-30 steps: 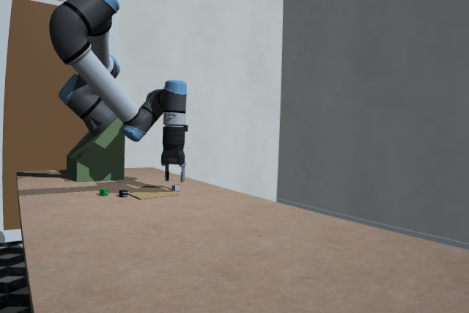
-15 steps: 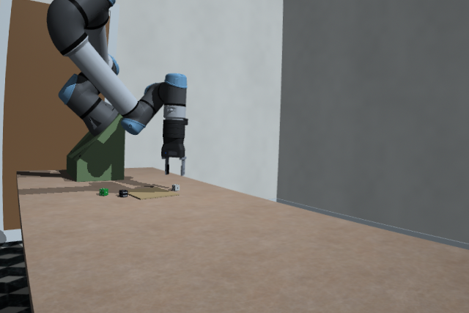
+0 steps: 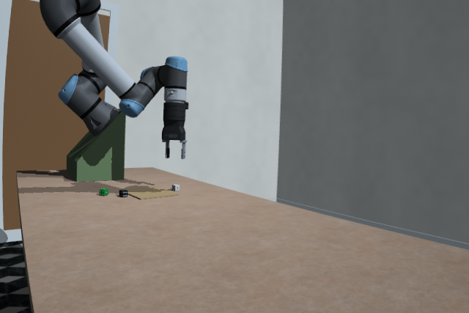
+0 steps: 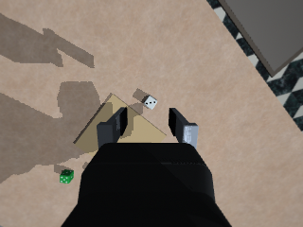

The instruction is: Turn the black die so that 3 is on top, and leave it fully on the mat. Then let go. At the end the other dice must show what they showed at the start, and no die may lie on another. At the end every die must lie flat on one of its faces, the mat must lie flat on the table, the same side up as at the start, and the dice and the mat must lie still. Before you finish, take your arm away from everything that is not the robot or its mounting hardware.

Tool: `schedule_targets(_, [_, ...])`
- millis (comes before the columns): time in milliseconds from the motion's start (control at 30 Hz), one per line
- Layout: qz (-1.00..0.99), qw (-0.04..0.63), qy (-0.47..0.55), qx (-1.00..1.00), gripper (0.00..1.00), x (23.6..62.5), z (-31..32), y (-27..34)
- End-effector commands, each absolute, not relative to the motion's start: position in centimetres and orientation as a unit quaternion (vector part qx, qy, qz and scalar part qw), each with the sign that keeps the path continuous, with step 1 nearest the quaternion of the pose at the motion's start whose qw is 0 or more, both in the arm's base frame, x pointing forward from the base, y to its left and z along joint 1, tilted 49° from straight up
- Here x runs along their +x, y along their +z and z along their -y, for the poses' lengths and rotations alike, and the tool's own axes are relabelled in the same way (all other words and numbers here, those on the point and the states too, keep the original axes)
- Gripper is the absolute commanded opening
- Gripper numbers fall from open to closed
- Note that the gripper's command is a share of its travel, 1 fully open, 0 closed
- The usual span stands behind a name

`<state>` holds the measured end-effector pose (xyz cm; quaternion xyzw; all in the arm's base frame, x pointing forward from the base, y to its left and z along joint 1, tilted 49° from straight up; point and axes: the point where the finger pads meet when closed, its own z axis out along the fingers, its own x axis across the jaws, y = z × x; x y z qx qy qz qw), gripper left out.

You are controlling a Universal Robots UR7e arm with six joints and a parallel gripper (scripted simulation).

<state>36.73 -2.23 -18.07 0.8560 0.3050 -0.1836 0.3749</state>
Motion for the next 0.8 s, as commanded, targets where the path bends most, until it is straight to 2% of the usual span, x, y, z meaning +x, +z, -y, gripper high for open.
schedule_targets(0, [-0.304, 0.375, -0.185, 0.856, 1.00, 36.9, 1.0, -17.0])
schedule_targets(767, [-0.299, 0.375, -0.183, 0.858, 1.00, 37.2, 0.2, -15.9])
